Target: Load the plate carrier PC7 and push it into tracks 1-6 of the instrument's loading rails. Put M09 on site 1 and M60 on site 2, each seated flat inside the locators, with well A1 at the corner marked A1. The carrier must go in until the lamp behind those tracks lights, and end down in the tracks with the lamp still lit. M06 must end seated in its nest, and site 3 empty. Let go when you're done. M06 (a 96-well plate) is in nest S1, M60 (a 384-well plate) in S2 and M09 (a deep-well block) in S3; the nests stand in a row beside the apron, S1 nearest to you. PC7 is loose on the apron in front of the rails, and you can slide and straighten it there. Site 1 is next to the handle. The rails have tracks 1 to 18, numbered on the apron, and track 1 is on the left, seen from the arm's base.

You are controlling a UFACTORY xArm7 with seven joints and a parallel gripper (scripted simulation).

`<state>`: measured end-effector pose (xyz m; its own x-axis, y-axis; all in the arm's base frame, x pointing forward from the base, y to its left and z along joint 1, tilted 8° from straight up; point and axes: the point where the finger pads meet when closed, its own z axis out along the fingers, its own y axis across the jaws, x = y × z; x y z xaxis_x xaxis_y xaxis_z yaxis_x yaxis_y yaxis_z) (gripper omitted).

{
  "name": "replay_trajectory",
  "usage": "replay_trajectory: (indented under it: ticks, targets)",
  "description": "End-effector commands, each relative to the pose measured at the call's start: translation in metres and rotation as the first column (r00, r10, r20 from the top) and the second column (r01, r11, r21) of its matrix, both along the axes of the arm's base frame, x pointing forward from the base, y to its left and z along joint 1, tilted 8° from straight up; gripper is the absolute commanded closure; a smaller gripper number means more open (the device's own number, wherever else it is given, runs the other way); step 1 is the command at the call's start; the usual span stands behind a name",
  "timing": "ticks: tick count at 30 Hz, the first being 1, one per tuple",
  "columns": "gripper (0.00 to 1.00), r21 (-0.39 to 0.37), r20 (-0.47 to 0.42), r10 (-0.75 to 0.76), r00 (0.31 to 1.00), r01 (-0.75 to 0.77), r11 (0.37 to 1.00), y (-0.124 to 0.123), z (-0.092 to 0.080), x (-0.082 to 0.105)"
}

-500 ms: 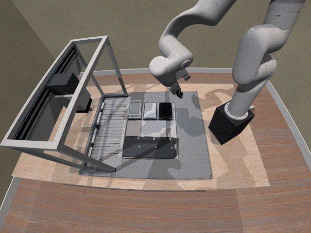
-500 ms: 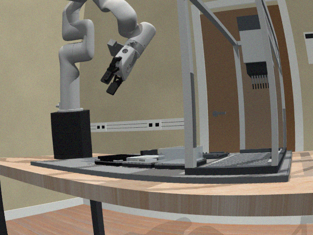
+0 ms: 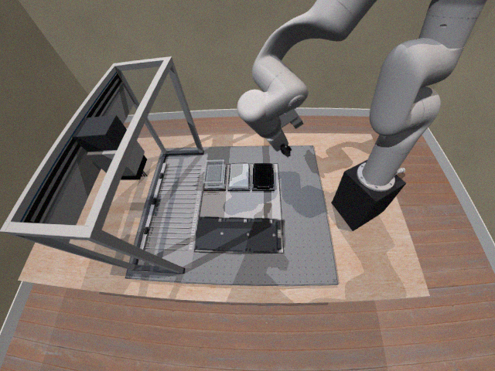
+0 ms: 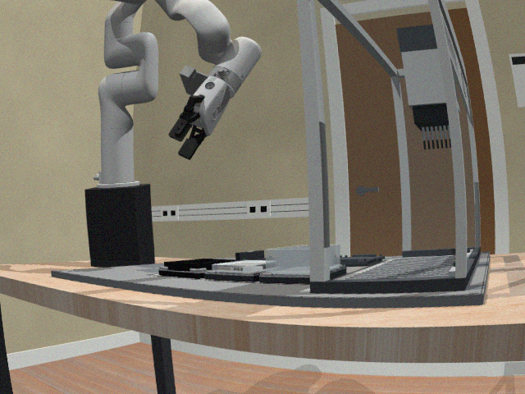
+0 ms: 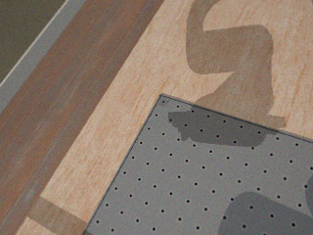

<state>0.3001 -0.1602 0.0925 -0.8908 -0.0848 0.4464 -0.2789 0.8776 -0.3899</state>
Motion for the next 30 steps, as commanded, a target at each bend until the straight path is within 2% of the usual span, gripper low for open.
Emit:
replay_trajectory:
  ticks: [1, 8, 10, 14, 19, 24, 26, 30]
  targets:
    - [0.0, -0.001, 0.002, 0.001, 1.0, -0.001, 1.0, 0.0, 0.001, 0.001]
    - [0.0, 0.051, 0.119, -0.155, 0.981, 0.15, 0.987, 0.013, -0.013, 0.025]
    - [0.0, 0.071, 0.154, -0.208, 0.966, 0.199, 0.977, 0.013, -0.014, 0.026]
    - [0.0, 0.102, 0.198, -0.291, 0.936, 0.275, 0.956, 0.019, -0.021, 0.038]
    - [0.0, 0.123, 0.223, -0.344, 0.912, 0.324, 0.938, 0.02, -0.024, 0.042]
    - [0.0, 0.176, 0.276, -0.48, 0.833, 0.447, 0.877, 0.025, -0.036, 0.061]
    - [0.0, 0.197, 0.292, -0.527, 0.798, 0.489, 0.85, 0.025, -0.036, 0.061]
    - [0.0, 0.236, 0.319, -0.623, 0.714, 0.577, 0.782, 0.026, -0.043, 0.072]
